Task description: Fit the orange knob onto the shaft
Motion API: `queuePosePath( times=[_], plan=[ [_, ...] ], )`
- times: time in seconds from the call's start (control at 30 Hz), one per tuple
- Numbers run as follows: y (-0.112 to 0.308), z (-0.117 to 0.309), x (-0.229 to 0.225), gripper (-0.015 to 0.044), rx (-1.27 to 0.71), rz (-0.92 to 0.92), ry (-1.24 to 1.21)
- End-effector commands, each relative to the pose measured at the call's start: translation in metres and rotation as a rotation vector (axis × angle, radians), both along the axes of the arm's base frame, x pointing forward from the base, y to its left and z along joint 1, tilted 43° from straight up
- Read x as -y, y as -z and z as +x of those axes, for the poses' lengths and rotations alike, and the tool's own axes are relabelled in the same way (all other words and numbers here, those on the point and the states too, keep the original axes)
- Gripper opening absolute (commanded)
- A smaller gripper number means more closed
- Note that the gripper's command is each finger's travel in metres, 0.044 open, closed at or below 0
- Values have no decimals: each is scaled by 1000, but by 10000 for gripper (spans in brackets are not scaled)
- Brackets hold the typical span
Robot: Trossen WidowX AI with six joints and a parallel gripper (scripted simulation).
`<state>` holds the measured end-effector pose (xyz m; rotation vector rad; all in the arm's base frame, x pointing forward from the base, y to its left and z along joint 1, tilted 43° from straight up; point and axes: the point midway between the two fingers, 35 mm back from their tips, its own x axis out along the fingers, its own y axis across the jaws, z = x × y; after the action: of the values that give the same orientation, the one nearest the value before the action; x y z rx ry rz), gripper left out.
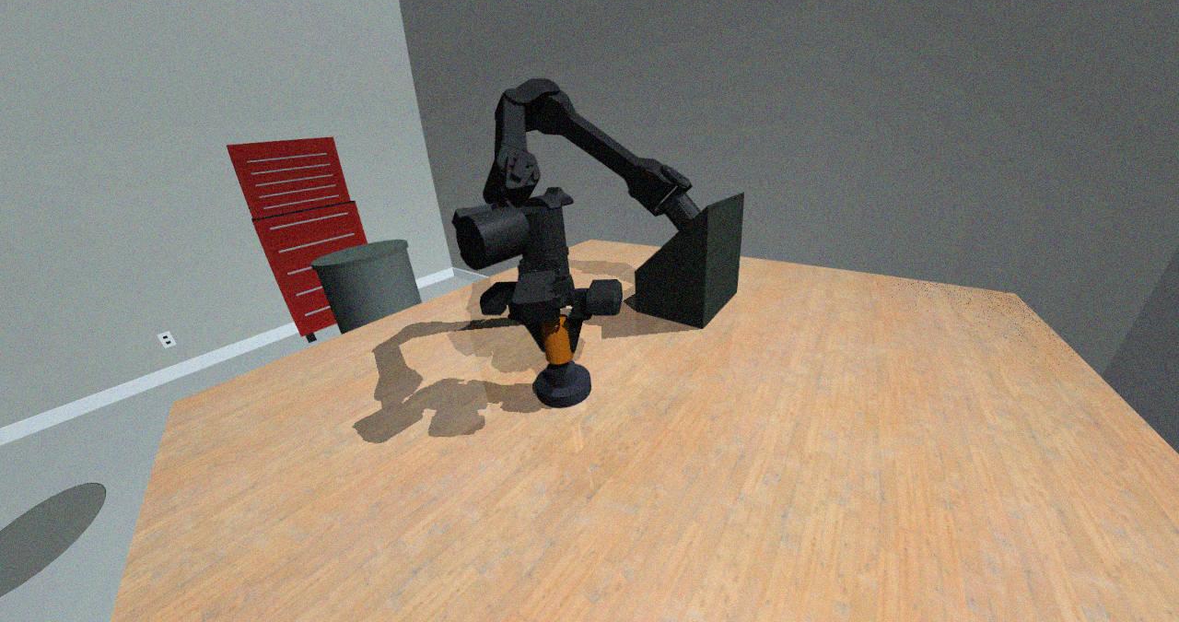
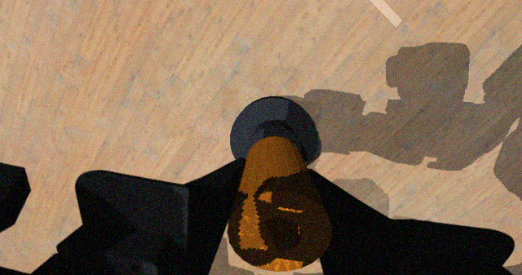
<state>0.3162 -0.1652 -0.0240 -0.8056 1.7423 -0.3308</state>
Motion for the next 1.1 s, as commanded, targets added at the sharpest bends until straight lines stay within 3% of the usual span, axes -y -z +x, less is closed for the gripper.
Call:
queuePosePath(
  times=[0.0,0.5,0.73,1.07],
  plan=[
    [1,0,1,0,0,-1,-3],
    [-3,2,-3,0,0,-1,-3],
    [-2,3,-3,0,-132,26,-150],
    [0,1,-1,0,-139,27,-157]
  ],
)
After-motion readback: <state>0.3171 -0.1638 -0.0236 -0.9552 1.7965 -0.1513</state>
